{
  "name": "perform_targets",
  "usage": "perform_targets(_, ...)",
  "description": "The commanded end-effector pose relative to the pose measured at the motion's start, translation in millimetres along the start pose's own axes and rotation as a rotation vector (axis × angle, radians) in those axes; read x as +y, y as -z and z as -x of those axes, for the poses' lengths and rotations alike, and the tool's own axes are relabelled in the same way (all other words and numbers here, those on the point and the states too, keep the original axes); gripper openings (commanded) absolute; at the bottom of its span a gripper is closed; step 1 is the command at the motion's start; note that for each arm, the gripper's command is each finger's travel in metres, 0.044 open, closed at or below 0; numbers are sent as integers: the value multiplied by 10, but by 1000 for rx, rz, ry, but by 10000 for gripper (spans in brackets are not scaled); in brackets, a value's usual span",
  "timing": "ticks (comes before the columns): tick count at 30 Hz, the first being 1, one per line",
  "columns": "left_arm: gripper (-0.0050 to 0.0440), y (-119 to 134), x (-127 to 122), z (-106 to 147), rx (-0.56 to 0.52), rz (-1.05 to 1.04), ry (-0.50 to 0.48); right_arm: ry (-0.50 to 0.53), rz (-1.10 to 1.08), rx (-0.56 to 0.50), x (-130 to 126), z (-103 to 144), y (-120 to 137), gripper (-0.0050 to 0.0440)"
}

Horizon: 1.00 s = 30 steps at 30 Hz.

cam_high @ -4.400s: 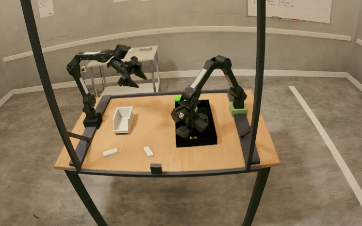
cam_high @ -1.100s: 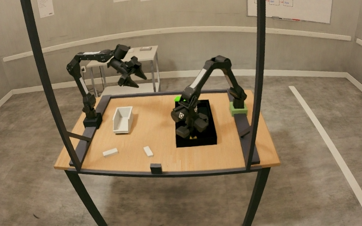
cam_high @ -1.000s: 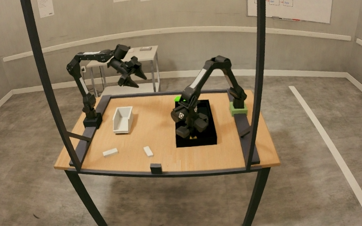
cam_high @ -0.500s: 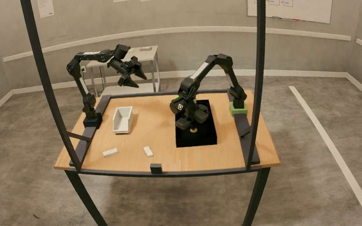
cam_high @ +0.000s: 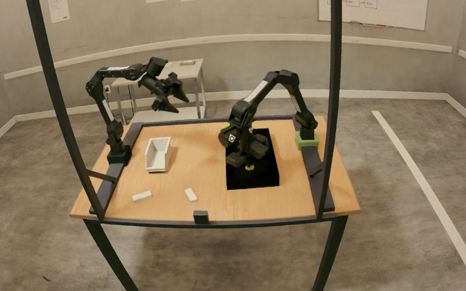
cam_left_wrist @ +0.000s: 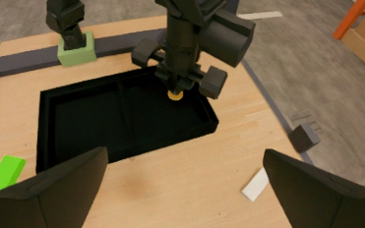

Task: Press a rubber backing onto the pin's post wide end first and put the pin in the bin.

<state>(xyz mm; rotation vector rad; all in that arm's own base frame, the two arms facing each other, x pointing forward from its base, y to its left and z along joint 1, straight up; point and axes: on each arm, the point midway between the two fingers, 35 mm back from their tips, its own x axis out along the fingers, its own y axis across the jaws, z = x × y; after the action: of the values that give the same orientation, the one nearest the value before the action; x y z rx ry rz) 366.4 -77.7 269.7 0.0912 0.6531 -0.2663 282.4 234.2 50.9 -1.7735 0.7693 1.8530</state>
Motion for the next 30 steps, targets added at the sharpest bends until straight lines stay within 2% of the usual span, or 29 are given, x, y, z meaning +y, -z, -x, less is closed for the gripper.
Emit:
perform_targets(1, 440, -62, 1, 55, -21, -2, -1, 44, 0, 8, -46, 182, 2, -50)
perform_targets(6, 440, -62, 1, 55, -21, -2, -1, 47, 0, 9, -23, 375, -2, -50)
perform_targets(13, 440, 1, 39, 98, -17, 9, -15, 28, -8, 12, -32, 278, 156, -50)
perform_targets(16, 440, 92, 117, 201, -21, 31, -44, 46, -25, 20, -31, 295, 429, -50)
perform_targets(19, 440, 256, 233, 365, -29, 64, -91, 67, -50, 35, 13, 317, 822, -50)
perform_targets(21, 440, 428, 332, 512, -36, 97, -137, 84, -75, 51, 92, 334, 1177, -50)
perform_targets(27, 440, 989, 558, 823, -47, 192, -269, 105, -113, 78, 299, 269, 1966, -50)
perform_targets(29, 440, 989, 558, 823, -47, 192, -269, 105, -113, 78, 299, 269, 1966, -50)
perform_targets(30, 440, 1083, 580, 873, -54, 203, -288, 102, -113, 79, 350, 229, 2138, -50)
